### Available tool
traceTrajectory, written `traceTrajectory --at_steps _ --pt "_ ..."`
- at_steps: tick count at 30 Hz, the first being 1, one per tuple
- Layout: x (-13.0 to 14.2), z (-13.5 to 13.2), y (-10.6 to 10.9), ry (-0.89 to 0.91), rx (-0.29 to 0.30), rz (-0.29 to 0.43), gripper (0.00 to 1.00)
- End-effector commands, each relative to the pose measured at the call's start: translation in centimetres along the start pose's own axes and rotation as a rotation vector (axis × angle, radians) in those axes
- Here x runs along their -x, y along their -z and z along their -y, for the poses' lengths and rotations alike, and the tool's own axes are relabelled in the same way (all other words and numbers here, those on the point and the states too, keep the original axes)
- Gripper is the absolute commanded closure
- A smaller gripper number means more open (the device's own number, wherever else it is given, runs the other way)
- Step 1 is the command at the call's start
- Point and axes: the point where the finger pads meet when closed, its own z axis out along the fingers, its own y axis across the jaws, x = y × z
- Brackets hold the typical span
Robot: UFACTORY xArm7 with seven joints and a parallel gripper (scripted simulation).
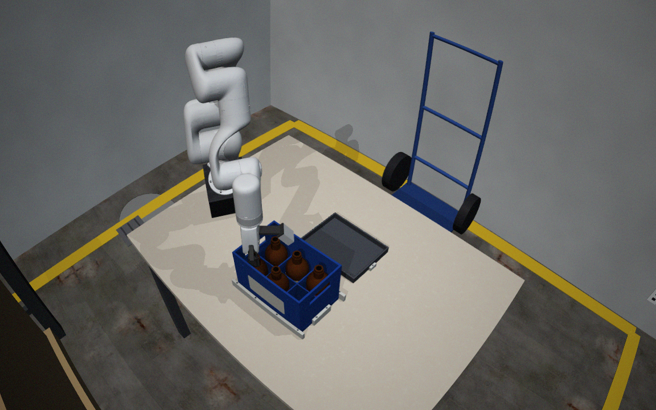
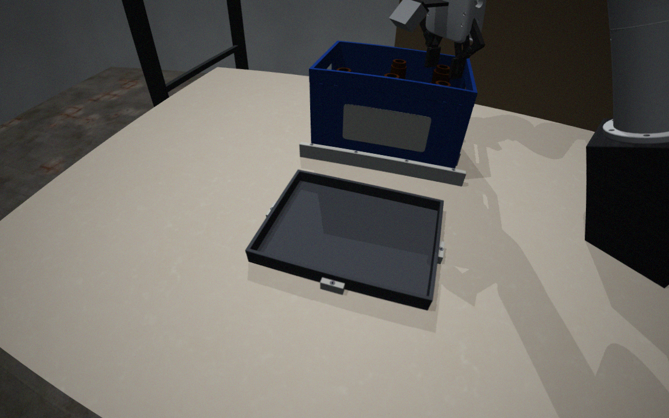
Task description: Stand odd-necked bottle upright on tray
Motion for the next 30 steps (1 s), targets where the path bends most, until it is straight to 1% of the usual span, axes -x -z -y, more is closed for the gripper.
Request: traceTrajectory --at_steps 1,14,30 --pt "-0.06 -0.15 -0.40 0.000 0.003 -0.001 0.35" --pt "-0.06 -0.15 -0.99 0.000 0.003 -0.001 0.35" --pt "-0.06 -0.15 -1.04 0.000 0.003 -0.001 0.35"
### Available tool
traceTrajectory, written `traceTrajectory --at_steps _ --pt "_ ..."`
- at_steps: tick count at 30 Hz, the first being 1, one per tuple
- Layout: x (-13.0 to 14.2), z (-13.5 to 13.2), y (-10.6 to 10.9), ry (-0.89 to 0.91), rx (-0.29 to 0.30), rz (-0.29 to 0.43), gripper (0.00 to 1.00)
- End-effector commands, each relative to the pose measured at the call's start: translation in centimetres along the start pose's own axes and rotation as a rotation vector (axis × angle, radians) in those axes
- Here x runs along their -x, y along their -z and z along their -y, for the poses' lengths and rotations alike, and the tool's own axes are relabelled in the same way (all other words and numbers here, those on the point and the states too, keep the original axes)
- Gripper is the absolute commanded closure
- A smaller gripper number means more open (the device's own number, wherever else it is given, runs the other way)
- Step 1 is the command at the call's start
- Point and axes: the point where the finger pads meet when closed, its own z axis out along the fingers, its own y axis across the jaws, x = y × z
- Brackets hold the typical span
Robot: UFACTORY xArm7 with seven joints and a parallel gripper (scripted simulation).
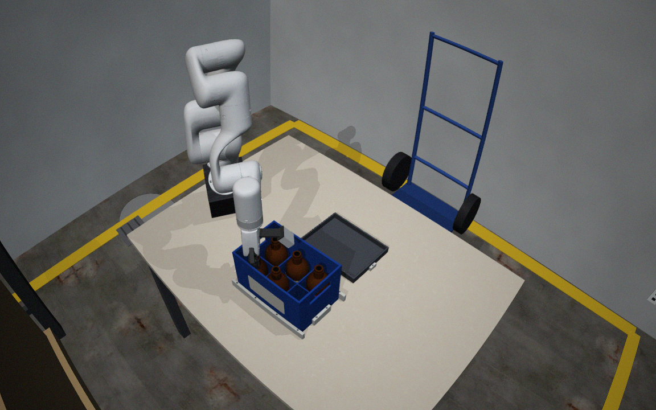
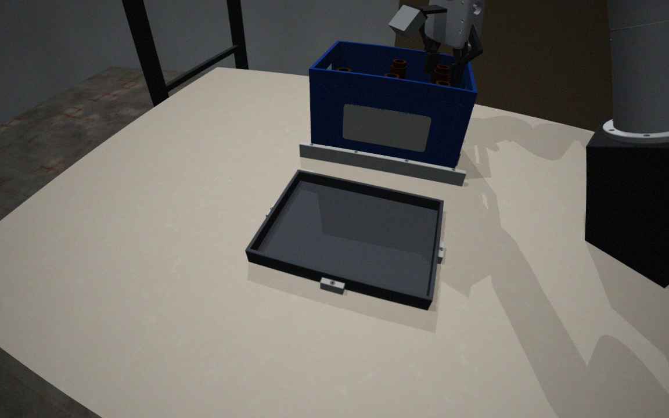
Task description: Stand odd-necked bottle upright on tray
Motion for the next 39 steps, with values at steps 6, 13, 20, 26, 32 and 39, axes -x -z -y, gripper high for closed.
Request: traceTrajectory --at_steps 6,13,20,26,32,39 --pt "-0.04 -0.11 0.06 0.000 0.003 -0.001 1.00" --pt "-0.04 -0.11 0.06 0.000 0.003 -0.001 1.00" --pt "-0.04 -0.11 0.06 0.000 0.003 -0.001 1.00" --pt "-0.04 -0.11 0.06 0.000 0.003 -0.001 1.00" --pt "-0.04 -0.11 0.06 0.000 0.003 -0.001 1.00" --pt "-0.04 -0.11 0.06 0.000 0.003 -0.001 1.00"
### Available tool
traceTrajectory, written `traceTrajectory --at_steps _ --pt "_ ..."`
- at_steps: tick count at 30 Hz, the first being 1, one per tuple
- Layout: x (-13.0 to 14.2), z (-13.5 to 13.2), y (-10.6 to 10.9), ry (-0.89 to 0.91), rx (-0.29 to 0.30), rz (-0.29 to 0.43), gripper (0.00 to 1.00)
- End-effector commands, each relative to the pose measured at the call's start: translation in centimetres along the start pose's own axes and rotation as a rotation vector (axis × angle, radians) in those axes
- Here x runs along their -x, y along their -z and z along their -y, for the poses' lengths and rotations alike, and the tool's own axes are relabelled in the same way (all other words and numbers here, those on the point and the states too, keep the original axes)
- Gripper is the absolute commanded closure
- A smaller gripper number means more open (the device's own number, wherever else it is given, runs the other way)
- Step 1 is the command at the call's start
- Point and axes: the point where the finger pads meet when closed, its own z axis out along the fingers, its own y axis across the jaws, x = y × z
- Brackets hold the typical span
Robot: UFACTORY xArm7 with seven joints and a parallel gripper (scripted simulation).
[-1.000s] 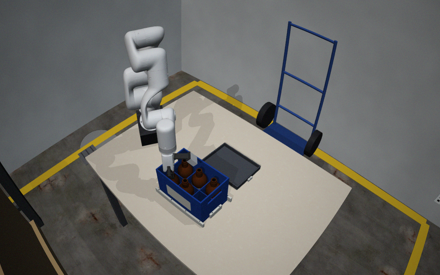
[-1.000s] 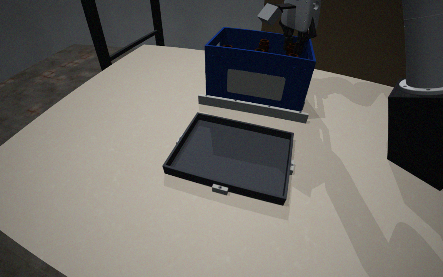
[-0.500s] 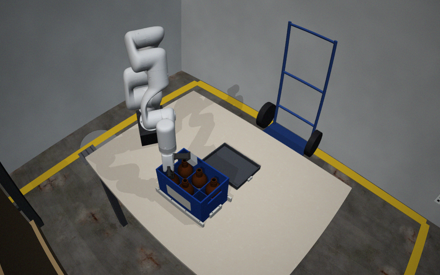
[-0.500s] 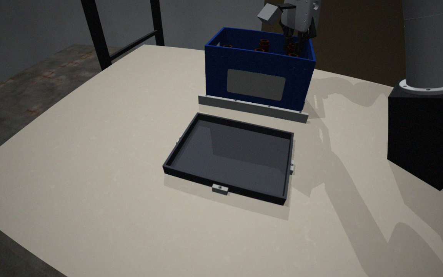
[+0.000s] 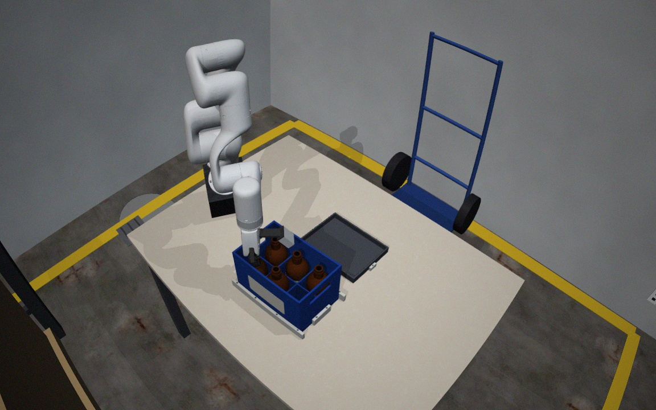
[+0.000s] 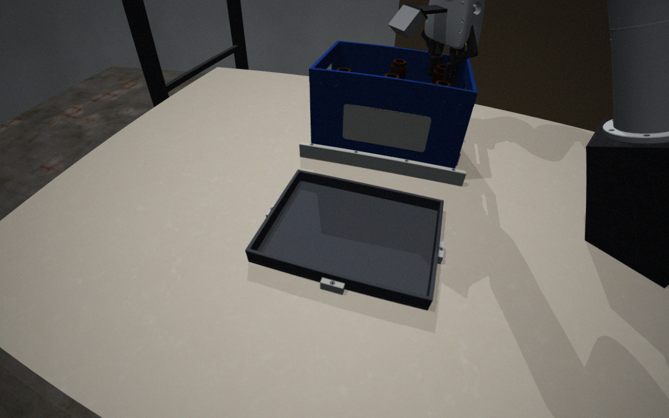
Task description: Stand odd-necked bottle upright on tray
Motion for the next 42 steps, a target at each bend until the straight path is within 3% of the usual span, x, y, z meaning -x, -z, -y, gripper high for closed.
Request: traceTrajectory --at_steps 1,8,9,42 --pt "-0.04 -0.11 0.06 0.000 0.002 -0.001 1.00" --pt "-0.04 -0.11 0.06 0.000 0.002 -0.001 1.00" --pt "-0.04 -0.11 0.06 0.000 0.002 -0.001 0.35" --pt "-0.04 -0.11 0.06 0.000 0.002 -0.001 0.35"
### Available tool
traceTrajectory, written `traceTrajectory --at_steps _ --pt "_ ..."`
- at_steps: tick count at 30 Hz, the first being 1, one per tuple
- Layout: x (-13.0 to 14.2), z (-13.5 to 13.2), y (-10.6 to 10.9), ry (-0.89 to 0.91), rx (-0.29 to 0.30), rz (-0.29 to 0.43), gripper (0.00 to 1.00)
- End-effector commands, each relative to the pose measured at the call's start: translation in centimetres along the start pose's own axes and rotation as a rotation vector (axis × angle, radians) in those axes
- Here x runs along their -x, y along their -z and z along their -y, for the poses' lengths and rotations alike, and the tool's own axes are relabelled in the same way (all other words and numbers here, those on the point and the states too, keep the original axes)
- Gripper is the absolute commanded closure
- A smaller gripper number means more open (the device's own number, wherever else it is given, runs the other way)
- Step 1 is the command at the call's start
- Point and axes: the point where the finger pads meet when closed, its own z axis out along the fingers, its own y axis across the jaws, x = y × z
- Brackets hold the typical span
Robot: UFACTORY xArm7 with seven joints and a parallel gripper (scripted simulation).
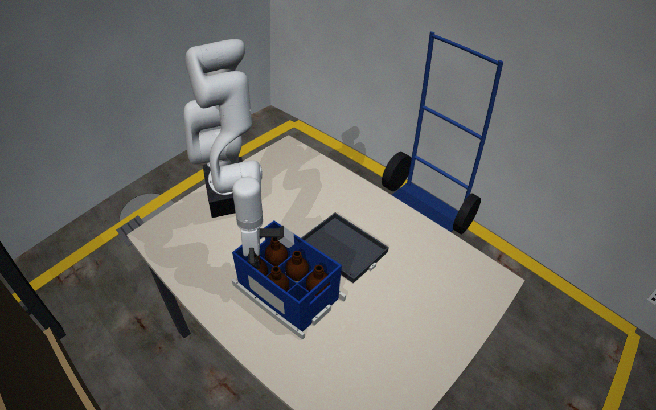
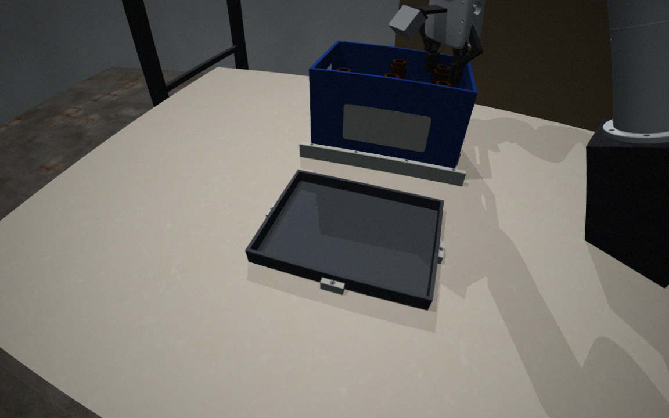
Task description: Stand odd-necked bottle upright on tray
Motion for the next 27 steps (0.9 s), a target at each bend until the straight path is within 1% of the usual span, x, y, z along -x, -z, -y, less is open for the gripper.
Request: traceTrajectory --at_steps 1,14,19,27 --pt "0.0 -0.1 0.1 0.000 0.003 -0.001 0.35" --pt "0.0 -0.1 1.0 0.000 0.003 -0.001 0.35" --pt "0.0 -0.1 2.2 0.000 0.003 -0.001 0.35" --pt "0.0 -0.1 4.9 0.000 0.003 -0.001 0.35"
